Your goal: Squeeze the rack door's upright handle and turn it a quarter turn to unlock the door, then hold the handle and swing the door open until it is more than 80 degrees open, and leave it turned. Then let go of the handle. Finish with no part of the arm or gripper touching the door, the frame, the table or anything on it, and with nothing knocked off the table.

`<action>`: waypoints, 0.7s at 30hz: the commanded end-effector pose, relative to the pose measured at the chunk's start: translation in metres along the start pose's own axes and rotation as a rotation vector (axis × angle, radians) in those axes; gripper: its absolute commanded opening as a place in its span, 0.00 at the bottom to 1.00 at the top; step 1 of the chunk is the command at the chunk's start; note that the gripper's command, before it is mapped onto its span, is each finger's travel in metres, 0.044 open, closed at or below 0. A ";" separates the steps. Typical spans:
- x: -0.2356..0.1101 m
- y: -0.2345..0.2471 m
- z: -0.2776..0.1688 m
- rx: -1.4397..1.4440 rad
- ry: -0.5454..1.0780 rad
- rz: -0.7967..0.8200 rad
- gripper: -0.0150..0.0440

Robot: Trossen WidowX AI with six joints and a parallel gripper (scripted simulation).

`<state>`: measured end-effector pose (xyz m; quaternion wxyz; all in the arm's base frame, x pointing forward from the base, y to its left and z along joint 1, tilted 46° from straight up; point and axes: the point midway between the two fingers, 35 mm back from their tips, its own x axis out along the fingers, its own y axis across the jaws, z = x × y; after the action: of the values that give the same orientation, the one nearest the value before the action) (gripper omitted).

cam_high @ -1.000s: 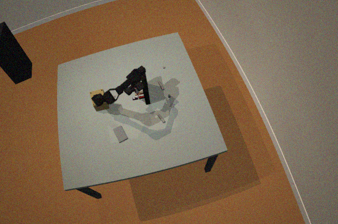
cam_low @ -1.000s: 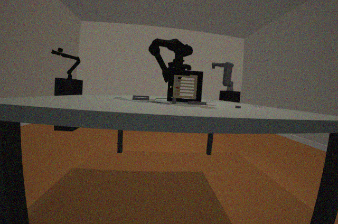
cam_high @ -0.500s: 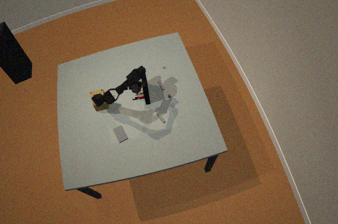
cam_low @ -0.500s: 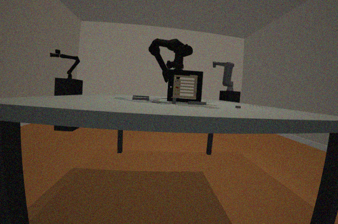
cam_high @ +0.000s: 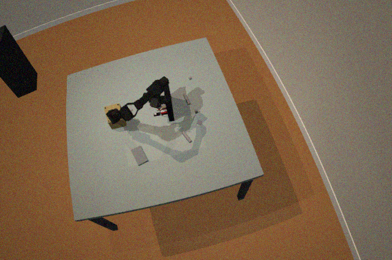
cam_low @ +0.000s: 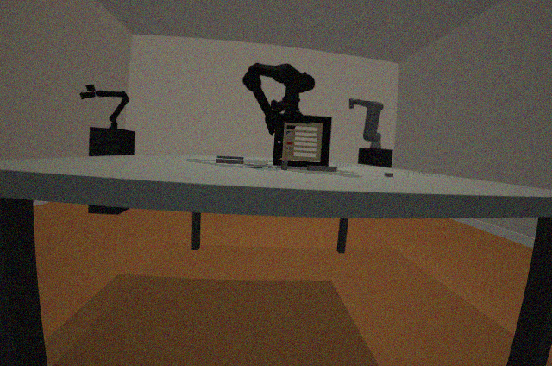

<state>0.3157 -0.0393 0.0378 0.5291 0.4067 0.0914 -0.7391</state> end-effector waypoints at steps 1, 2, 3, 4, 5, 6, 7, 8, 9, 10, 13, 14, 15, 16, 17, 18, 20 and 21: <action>0.000 0.001 0.000 0.021 0.002 0.001 0.52; 0.000 0.001 0.000 0.021 0.002 0.001 0.56; 0.000 0.001 0.000 0.021 0.002 0.001 0.61; 0.000 0.001 0.000 0.021 0.002 0.001 0.65; 0.000 0.001 0.000 0.021 0.002 0.001 0.69; 0.000 0.001 0.000 0.021 0.002 0.001 0.74; 0.000 0.001 0.000 0.021 0.002 0.001 0.76; 0.000 0.001 0.000 0.013 0.002 0.001 0.76; 0.000 0.001 0.000 -0.012 0.002 0.001 0.76; 0.000 0.001 0.000 -0.052 0.002 0.001 0.76; 0.000 0.001 0.000 -0.201 0.002 0.001 0.76; 0.000 0.001 0.000 -0.251 0.002 0.001 0.76; 0.000 0.001 0.000 -0.300 0.002 0.001 0.76; 0.000 0.001 0.000 -0.350 0.002 0.002 0.76; 0.000 0.001 0.000 -0.399 0.002 0.002 0.76; 0.000 0.001 0.000 -0.449 0.002 0.002 0.76; 0.000 0.001 0.000 -0.548 0.002 0.002 0.76; 0.000 0.001 0.000 -0.597 0.002 0.002 0.76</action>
<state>0.3114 -0.0390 0.0388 0.6083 0.2624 0.2707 -0.6985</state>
